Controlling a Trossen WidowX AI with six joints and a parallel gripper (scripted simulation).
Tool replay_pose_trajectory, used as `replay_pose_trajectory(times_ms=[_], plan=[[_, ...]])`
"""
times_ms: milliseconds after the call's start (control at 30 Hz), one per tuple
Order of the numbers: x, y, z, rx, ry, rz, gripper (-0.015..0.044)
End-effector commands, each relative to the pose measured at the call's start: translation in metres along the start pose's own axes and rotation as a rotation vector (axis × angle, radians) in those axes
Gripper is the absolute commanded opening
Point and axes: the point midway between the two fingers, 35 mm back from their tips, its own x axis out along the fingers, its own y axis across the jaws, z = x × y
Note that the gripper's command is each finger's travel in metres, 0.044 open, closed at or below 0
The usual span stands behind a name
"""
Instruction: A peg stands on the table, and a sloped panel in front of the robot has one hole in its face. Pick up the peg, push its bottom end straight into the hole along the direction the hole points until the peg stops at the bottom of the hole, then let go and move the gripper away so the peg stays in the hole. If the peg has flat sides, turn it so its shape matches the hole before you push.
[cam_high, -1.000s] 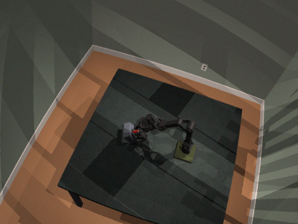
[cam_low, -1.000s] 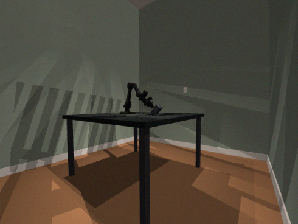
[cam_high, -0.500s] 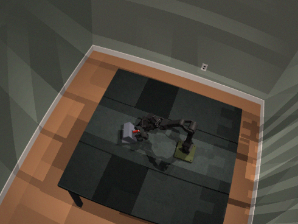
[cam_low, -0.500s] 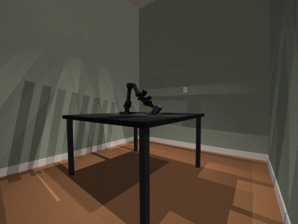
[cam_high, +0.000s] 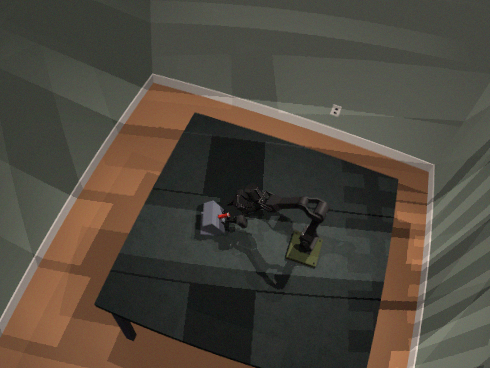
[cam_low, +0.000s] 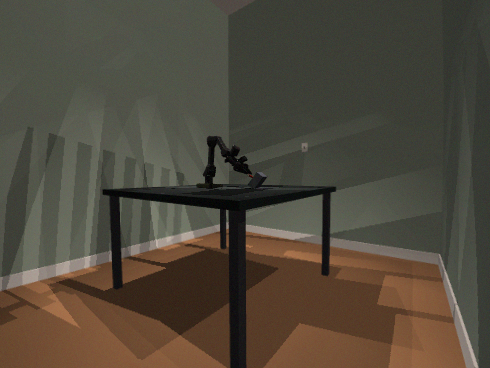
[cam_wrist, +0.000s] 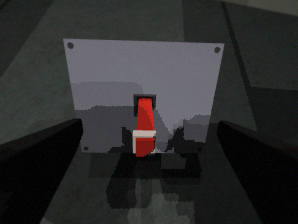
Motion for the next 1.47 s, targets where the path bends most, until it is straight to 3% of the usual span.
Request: replay_pose_trajectory(times_ms=[0, 1433], plan=[[-0.006, 0.000, 0.000, -0.004, 0.000, 0.002, 0.0440], [-0.060, -0.003, 0.002, 0.000, 0.001, -0.002, 0.0440]])
